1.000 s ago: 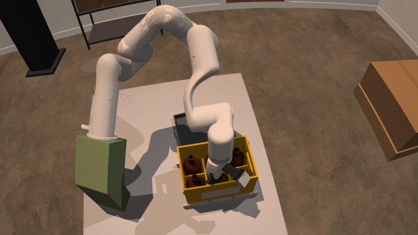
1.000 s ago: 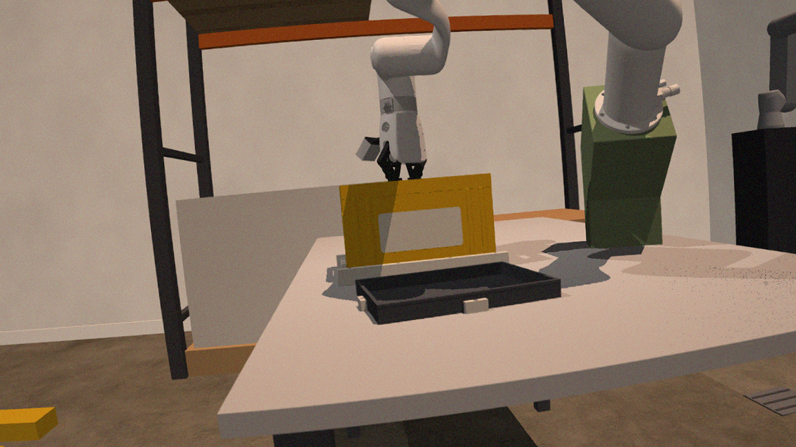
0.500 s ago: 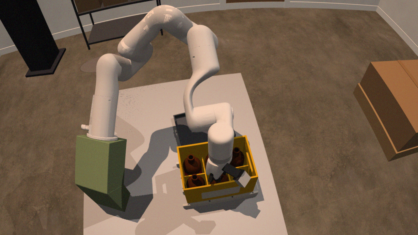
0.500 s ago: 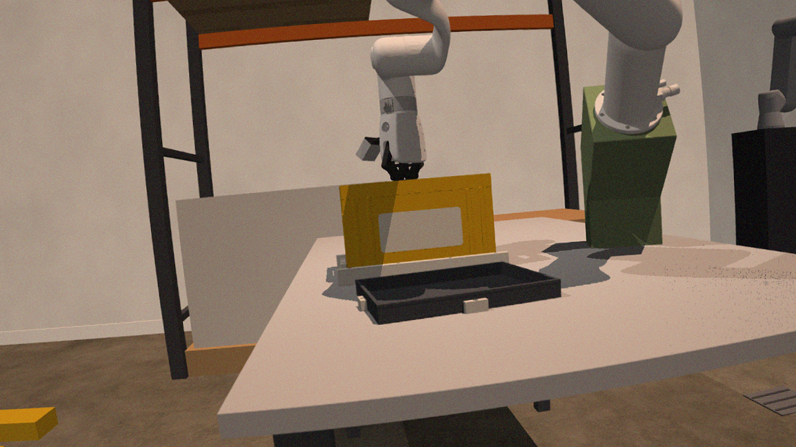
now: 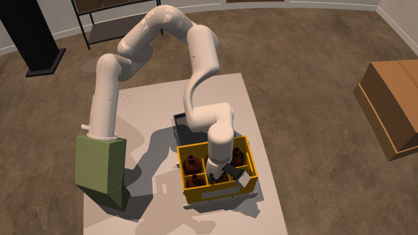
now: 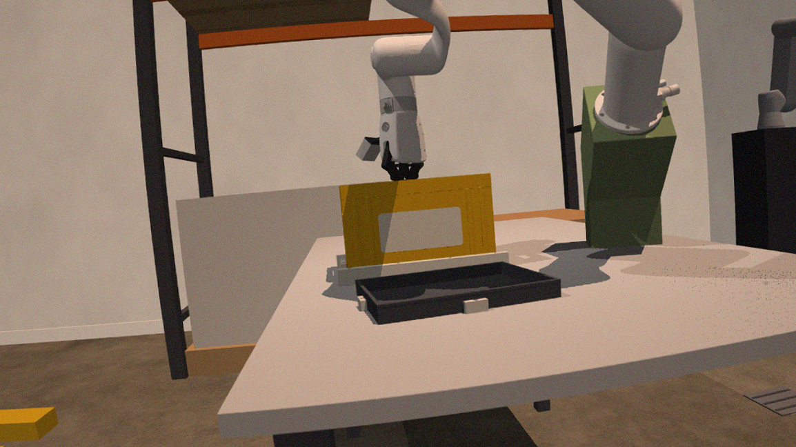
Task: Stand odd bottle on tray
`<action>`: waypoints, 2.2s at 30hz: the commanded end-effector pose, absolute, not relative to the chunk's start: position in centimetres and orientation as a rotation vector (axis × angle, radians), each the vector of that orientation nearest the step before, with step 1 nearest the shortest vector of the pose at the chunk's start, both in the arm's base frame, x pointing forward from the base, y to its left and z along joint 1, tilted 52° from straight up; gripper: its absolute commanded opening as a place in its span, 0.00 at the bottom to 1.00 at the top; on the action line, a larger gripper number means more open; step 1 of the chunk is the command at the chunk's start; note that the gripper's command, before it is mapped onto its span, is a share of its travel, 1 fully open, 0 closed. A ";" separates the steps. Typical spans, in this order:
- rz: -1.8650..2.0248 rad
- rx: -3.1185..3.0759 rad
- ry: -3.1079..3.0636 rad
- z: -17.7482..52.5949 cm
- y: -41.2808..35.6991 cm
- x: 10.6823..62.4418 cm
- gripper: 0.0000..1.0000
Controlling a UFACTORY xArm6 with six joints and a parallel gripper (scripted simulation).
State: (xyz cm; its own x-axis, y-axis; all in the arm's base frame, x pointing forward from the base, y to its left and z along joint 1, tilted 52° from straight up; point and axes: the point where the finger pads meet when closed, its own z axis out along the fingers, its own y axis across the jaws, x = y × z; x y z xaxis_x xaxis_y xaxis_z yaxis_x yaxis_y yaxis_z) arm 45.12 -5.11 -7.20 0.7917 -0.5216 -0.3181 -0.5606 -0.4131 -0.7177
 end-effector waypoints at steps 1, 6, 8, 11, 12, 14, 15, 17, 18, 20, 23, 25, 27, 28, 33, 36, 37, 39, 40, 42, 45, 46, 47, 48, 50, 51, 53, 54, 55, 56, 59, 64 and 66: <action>0.052 -2.092 0.802 -7.1 -5.2 45.2 0.00; 0.052 -2.092 0.802 -7.1 -5.2 45.2 0.00; 0.052 -2.092 0.802 -7.1 -5.2 45.2 0.00; 0.052 -2.092 0.802 -7.1 -5.2 45.2 0.00; 0.052 -2.092 0.802 -7.1 -5.2 45.2 0.00; 0.052 -2.092 0.802 -7.1 -5.2 45.2 0.00; 0.052 -2.092 0.802 -7.1 -5.2 45.2 0.00; 0.052 -2.092 0.802 -7.1 -5.2 45.2 0.00; 0.052 -2.092 0.802 -7.1 -5.2 45.2 0.00; 0.052 -2.092 0.802 -7.1 -5.2 45.2 0.00; 0.052 -2.092 0.802 -7.1 -5.2 45.2 0.00; 0.052 -2.092 0.802 -7.1 -5.2 45.2 0.65; 0.052 -2.092 0.802 -7.1 -5.2 45.2 0.65; 0.052 -2.092 0.802 -7.1 -5.2 45.2 0.65; 0.052 -2.092 0.802 -7.1 -5.2 45.2 0.65; 0.052 -2.092 0.802 -7.1 -5.2 45.2 0.65; 0.052 -2.092 0.802 -7.1 -5.2 45.2 0.65; 0.052 -2.092 0.802 -7.1 -5.2 45.2 0.65; 0.052 -2.092 0.802 -7.1 -5.2 45.2 0.65; 0.052 -2.092 0.802 -7.1 -5.2 45.2 0.65; 0.052 -2.092 0.802 -7.1 -5.2 45.2 0.65; 0.052 -2.092 0.802 -7.1 -5.2 45.2 0.65; 0.052 -2.092 0.802 -7.1 -5.2 45.2 0.65; 0.052 -2.092 0.802 -7.1 -5.2 45.2 0.65; 0.052 -2.092 0.802 -7.1 -5.2 45.2 0.65; 0.052 -2.092 0.802 -7.1 -5.2 45.2 0.65; 0.052 -2.092 0.802 -7.1 -5.2 45.2 0.65; 0.052 -2.092 0.802 -7.1 -5.2 45.2 0.65; 0.052 -2.092 0.802 -7.1 -5.2 45.2 0.65; 0.052 -2.092 0.802 -7.1 -5.2 45.2 0.65; 0.052 -2.092 0.802 -7.1 -5.2 45.2 0.65; 0.052 -2.092 0.802 -7.0 -5.4 45.1 0.65; 0.052 -2.092 0.802 -6.8 -5.6 45.1 0.65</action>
State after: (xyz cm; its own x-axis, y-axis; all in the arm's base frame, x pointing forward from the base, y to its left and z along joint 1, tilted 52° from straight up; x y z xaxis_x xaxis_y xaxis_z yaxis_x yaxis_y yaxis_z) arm 45.06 -5.24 -7.09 0.7917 -0.5214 -0.3184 -0.5606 -0.4130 -0.7177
